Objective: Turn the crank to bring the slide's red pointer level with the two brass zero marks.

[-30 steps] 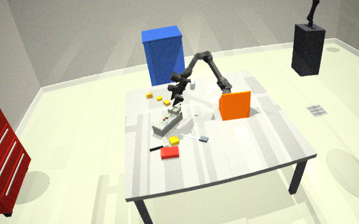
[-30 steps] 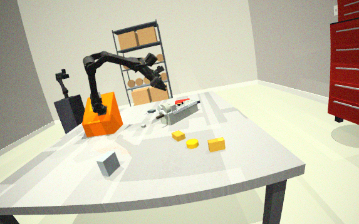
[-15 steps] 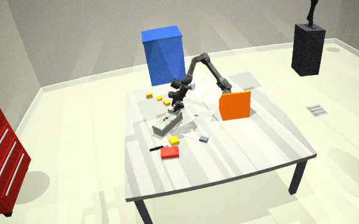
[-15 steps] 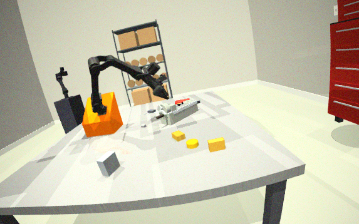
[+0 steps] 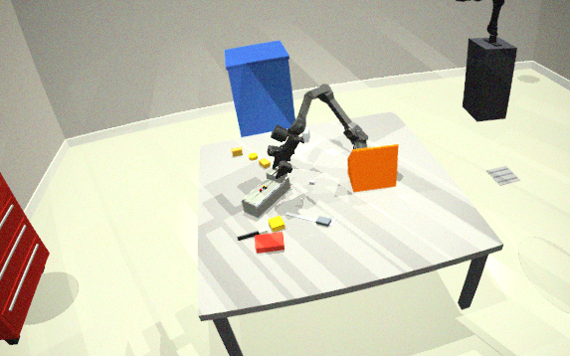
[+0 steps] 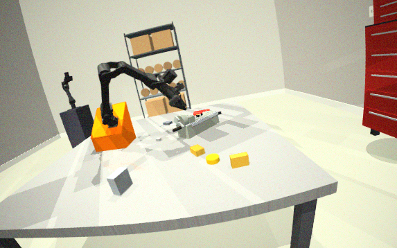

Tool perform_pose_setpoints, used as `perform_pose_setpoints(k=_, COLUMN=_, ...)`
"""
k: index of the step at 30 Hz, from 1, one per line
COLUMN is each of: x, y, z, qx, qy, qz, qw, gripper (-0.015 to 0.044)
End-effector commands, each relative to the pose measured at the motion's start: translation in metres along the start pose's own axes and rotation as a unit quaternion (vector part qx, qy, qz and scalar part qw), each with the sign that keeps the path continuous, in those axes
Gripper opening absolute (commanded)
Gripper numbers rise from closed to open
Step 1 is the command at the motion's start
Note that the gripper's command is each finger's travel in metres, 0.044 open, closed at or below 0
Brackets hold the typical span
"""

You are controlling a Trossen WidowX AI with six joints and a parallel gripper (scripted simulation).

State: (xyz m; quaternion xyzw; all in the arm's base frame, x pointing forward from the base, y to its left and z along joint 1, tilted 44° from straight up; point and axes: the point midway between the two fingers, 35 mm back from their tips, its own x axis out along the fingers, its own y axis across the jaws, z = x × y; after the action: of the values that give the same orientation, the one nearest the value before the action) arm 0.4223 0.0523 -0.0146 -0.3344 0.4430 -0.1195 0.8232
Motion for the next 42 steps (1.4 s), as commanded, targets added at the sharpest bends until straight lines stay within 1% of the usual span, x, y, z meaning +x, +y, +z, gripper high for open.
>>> perform_pose_setpoints(k=1, x=-0.008, y=0.002, z=0.007, qx=-0.002, qy=0.0, qz=0.002, qw=1.0, gripper=0.044)
perform_pose_setpoints(k=7, x=-0.043, y=0.002, z=0.031, qx=0.001, qy=0.0, qz=0.001, qw=1.0, gripper=0.044)
perform_pose_setpoints(k=10, x=-0.044, y=-0.002, z=0.031, qx=-0.009, qy=0.003, qz=0.008, qw=1.0, gripper=0.044)
perform_pose_setpoints(k=18, x=-0.043, y=-0.051, z=0.023, qx=-0.118, qy=0.015, qz=0.092, qw=0.989, gripper=0.044)
perform_pose_setpoints(k=24, x=-0.051, y=-0.088, z=0.014, qx=-0.192, qy=-0.007, qz=0.152, qw=0.97, gripper=0.044)
perform_pose_setpoints(k=31, x=-0.067, y=-0.127, z=-0.002, qx=-0.274, qy=-0.055, qz=0.208, qw=0.937, gripper=0.044)
perform_pose_setpoints(k=34, x=-0.072, y=-0.135, z=-0.005, qx=-0.291, qy=-0.068, qz=0.217, qw=0.929, gripper=0.044)
perform_pose_setpoints(k=42, x=-0.071, y=-0.135, z=-0.006, qx=-0.291, qy=-0.068, qz=0.217, qw=0.929, gripper=0.044)
